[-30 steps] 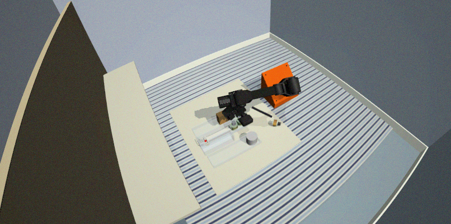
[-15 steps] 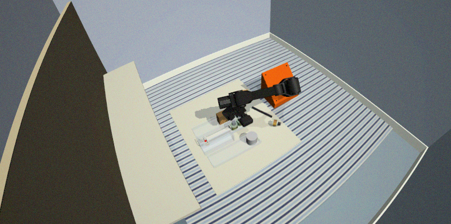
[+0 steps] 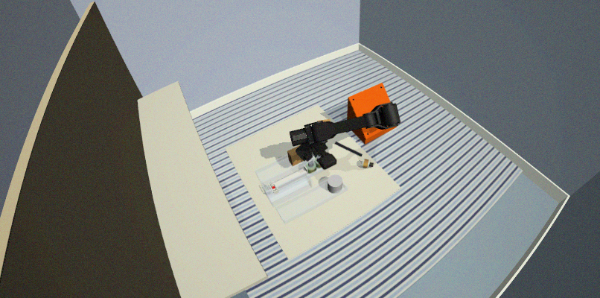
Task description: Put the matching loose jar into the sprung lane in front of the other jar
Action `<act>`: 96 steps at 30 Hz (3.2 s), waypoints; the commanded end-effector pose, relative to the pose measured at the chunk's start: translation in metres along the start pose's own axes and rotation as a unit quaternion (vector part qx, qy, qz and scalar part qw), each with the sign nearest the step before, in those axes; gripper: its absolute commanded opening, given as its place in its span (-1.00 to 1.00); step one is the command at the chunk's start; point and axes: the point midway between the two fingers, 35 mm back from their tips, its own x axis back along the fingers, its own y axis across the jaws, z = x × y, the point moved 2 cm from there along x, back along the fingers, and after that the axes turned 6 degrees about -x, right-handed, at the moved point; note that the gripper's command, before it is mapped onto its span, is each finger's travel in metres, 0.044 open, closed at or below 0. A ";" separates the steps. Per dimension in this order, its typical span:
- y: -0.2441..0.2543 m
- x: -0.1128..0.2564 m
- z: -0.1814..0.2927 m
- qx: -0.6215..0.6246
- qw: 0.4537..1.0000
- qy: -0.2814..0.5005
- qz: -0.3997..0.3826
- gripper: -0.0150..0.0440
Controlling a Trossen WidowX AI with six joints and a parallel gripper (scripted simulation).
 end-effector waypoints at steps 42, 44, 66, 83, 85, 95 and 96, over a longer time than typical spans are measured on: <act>0.004 -0.007 -0.003 0.010 1.000 -0.007 -0.006 -0.49; 0.004 -0.007 -0.003 0.010 1.000 -0.007 -0.006 -0.49; 0.003 -0.007 0.001 0.009 1.000 -0.006 -0.006 -0.49; 0.003 -0.007 0.004 0.009 1.000 -0.006 -0.006 -0.49; 0.003 -0.007 0.004 0.009 1.000 -0.006 -0.006 -0.49; 0.003 -0.007 0.006 0.009 1.000 -0.006 -0.006 -0.49; 0.003 -0.007 0.006 0.009 1.000 -0.006 -0.006 -0.49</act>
